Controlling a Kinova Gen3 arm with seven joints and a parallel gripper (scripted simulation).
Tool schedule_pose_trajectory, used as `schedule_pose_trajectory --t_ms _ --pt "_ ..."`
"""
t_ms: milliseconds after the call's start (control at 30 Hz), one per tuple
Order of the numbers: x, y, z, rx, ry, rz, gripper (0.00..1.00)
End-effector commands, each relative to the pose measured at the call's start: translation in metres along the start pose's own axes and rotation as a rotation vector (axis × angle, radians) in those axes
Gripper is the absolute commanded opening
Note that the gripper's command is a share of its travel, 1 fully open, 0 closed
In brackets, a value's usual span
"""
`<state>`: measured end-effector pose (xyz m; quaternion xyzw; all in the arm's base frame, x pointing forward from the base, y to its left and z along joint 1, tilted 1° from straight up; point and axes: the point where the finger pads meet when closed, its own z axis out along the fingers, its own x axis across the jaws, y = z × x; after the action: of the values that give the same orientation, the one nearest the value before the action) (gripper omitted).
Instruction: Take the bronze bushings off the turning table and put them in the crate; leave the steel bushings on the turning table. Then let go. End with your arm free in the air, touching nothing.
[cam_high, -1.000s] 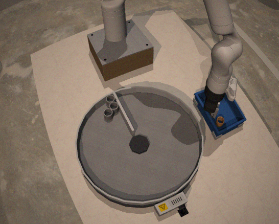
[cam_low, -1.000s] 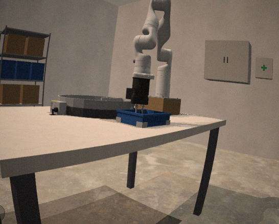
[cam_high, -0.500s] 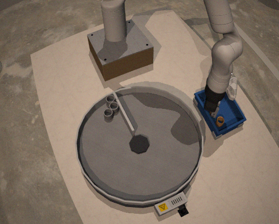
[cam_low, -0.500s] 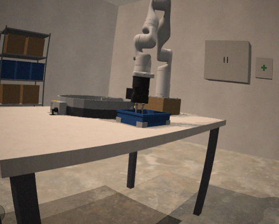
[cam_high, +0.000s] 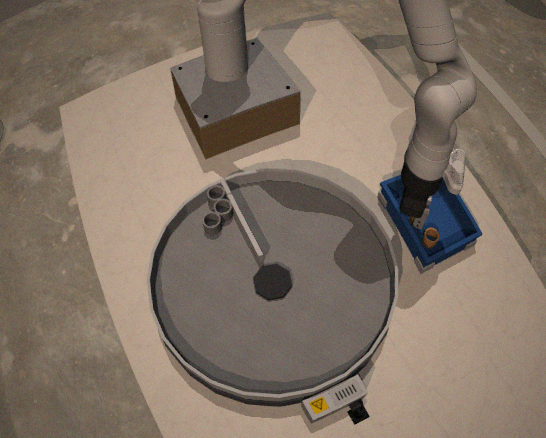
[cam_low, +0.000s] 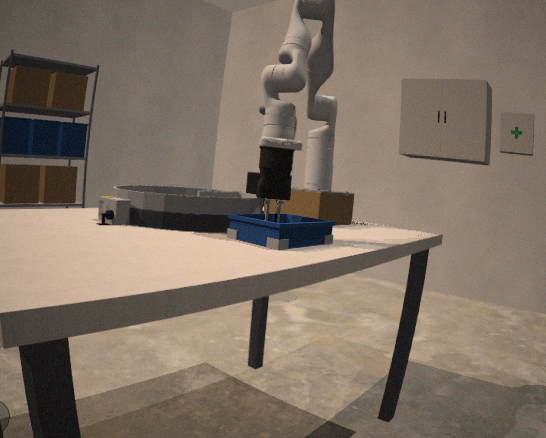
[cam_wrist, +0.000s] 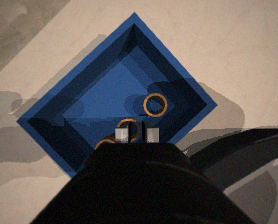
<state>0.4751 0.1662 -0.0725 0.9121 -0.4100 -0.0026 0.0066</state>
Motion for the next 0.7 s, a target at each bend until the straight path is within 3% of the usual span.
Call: schedule_pose_trajectory --t_ms 0,667 --pt "0.0003 -0.0008 -0.0011 0.002 0.001 0.0 0.42" --pt "0.0005 -0.0008 -0.009 0.002 0.001 0.0 0.42"
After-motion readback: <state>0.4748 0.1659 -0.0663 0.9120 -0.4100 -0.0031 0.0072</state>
